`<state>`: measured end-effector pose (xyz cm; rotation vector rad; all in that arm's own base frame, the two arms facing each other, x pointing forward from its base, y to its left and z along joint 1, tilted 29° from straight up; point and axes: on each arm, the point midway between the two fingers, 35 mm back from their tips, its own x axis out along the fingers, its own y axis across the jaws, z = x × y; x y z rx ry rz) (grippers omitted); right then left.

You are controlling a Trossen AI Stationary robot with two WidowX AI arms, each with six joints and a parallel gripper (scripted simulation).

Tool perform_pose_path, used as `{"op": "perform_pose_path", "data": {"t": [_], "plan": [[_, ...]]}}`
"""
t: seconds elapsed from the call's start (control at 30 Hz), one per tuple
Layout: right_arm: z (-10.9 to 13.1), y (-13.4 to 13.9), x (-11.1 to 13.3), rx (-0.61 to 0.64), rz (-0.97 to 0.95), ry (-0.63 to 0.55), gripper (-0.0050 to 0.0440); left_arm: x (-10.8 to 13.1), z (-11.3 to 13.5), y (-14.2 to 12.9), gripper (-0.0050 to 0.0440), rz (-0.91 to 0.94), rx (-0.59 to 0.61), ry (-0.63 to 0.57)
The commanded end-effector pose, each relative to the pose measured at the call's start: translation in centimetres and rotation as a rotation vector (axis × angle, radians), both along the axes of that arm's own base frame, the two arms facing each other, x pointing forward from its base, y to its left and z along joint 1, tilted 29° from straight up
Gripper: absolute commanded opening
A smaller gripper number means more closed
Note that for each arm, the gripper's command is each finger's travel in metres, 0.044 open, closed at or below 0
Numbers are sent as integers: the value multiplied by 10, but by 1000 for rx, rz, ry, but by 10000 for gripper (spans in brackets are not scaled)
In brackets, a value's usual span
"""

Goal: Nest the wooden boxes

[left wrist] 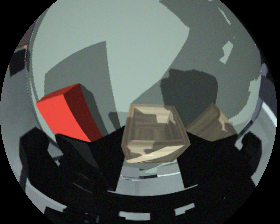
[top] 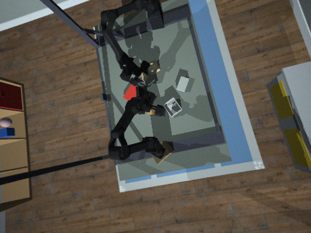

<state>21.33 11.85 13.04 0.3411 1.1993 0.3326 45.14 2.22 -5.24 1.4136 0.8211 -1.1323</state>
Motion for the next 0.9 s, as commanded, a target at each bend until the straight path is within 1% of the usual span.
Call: {"op": "perform_pose_path", "data": {"t": [0.0,0.1,0.17,0.4,0.43,0.67,0.8,0.87], "plan": [[7,1,1,6,0,-21,400,6,9,1,206,3,4,-27],[7,1,1,6,0,-21,400,6,9,1,199,3,4,-27],[7,1,1,6,0,-21,400,6,9,1,186,3,4,-27],[7,1,1,6,0,-21,400,6,9,1,18,3,4,-27],[7,1,1,6,0,-21,400,6,9,1,0,3,4,-27],[7,1,1,6,0,-21,400,6,9,1,-2,3,4,-27],[7,1,1,6,0,-21,400,7,7,7,-4,-24,-69,-7],[7,1,1,6,0,-21,400,7,7,7,-5,-26,-75,-6]]}}
